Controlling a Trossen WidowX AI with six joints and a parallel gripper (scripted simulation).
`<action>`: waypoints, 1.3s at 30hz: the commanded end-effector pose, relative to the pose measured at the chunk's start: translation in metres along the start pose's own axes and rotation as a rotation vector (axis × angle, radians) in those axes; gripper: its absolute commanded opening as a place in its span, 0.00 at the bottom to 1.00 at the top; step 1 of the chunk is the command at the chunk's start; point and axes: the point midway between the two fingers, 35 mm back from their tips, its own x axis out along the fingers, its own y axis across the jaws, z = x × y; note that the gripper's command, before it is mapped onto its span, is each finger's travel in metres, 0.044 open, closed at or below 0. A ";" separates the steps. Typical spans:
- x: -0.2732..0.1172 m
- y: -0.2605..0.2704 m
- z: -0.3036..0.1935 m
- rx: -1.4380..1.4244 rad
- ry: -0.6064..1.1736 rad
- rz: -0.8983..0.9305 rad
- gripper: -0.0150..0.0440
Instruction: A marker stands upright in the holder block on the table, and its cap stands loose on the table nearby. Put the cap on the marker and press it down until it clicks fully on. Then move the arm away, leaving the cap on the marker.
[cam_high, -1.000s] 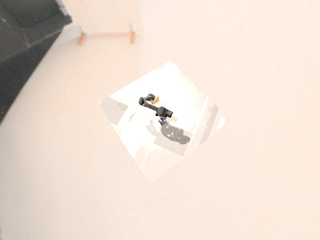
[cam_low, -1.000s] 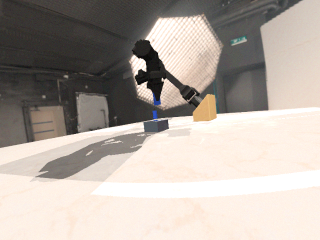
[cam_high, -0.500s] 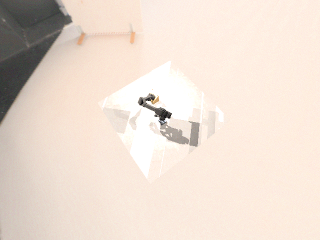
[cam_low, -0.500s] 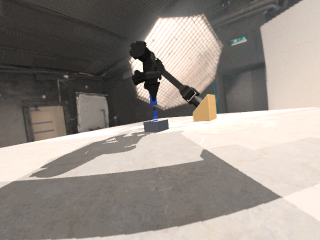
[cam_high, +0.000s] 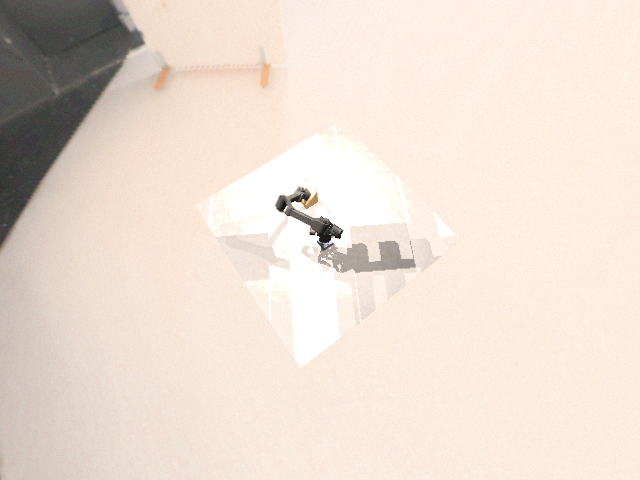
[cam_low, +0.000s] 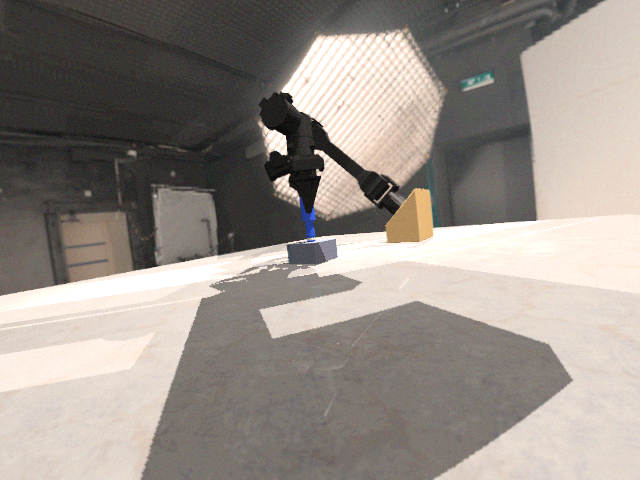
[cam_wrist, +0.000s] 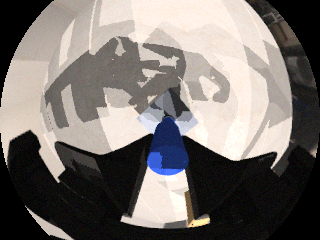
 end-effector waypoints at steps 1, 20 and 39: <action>0.007 -0.001 0.000 -0.003 -0.002 -0.003 0.25; 0.031 -0.002 0.000 -0.003 -0.003 -0.005 0.25; 0.030 -0.002 -0.001 -0.001 -0.001 -0.004 0.88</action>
